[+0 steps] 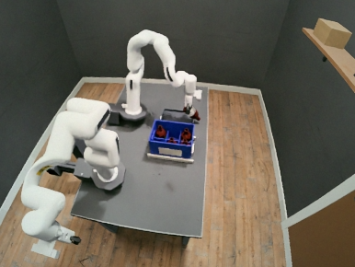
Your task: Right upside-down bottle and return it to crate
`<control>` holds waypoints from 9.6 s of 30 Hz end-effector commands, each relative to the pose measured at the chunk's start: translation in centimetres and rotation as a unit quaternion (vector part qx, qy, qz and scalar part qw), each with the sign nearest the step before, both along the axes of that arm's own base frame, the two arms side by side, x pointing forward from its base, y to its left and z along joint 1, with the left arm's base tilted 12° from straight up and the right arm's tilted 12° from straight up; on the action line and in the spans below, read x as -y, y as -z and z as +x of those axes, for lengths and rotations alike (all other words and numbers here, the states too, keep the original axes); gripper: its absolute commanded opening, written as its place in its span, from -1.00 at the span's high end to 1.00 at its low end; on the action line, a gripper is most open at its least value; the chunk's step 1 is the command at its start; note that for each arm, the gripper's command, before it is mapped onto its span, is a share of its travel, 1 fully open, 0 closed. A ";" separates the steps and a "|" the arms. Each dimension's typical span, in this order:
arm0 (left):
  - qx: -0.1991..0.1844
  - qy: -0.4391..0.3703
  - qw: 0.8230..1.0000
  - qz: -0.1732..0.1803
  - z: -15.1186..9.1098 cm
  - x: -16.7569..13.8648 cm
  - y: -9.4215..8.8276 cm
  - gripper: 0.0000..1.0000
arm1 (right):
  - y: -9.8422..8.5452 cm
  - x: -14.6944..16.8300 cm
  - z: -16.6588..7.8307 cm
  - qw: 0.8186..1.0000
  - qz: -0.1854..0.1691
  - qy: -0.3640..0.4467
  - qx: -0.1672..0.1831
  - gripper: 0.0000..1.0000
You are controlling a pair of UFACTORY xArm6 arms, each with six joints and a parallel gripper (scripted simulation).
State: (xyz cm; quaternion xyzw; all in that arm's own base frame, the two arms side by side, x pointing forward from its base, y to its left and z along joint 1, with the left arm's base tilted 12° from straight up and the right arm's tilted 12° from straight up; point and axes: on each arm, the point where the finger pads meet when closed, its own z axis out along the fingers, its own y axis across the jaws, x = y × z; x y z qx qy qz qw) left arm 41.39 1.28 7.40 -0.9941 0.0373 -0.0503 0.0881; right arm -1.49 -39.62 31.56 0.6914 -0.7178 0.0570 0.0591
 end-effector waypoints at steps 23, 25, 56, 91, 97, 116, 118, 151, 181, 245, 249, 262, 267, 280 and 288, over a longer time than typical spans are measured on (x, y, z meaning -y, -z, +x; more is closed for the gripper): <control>0.002 0.000 1.000 0.000 0.1 0.0 -0.1 -0.55 | -0.2 0.1 0.0 1.000 -0.002 0.000 0.000 -1.00; 0.002 0.000 1.000 0.000 0.1 0.0 -0.1 -0.55 | -0.2 0.1 0.0 1.000 -0.002 0.000 0.000 -1.00; 0.002 0.000 1.000 0.000 0.1 0.0 -0.1 -0.63 | -0.2 0.1 0.0 1.000 -0.002 0.000 0.000 -1.00; 0.002 0.000 1.000 0.000 0.1 0.0 -0.1 -0.73 | -0.2 0.1 0.0 1.000 -0.002 0.000 0.000 -1.00; 0.002 0.000 1.000 0.000 0.1 0.0 -0.1 -0.72 | -0.2 0.1 0.0 1.000 -0.002 0.000 0.000 -1.00; 0.002 0.000 1.000 0.000 -0.1 0.0 -0.1 -0.72 | -0.2 0.1 0.0 1.000 -0.002 0.000 0.000 -1.00; 0.002 0.000 1.000 0.000 -0.2 0.0 -0.1 -0.72 | -0.2 0.1 0.0 1.000 -0.002 0.000 0.000 -1.00; 0.002 0.000 1.000 0.000 -4.4 -0.5 0.8 -0.72 | -0.2 0.1 0.0 1.000 -0.002 0.000 0.000 -1.00; 0.002 0.000 1.000 0.000 -10.9 -1.8 5.5 -0.72 | -0.2 0.1 0.0 1.000 -0.002 0.000 0.000 -1.00; 0.002 0.000 1.000 0.000 -13.6 -2.8 10.3 -0.72 | -0.2 0.1 0.0 1.000 -0.002 0.000 0.000 -1.00; 0.002 0.000 1.000 0.000 -13.7 -2.9 10.5 -0.72 | -0.2 0.1 0.0 1.000 -0.002 0.000 0.000 -1.00; 0.002 0.000 1.000 0.000 -14.0 -3.0 10.9 -0.72 | -0.2 0.1 0.0 1.000 -0.002 0.000 0.000 -1.00; 0.002 0.000 1.000 0.000 -14.0 -3.0 11.0 -0.72 | -0.2 0.1 0.0 1.000 -0.002 0.000 0.000 -1.00; 0.002 0.000 1.000 0.000 -14.1 -3.0 11.2 -0.72 | -0.2 0.1 0.0 1.000 -0.002 0.000 0.000 -1.00; 0.002 0.000 1.000 0.000 -14.1 -3.1 11.3 -0.72 | -0.2 0.1 0.0 1.000 -0.002 0.000 0.000 -1.00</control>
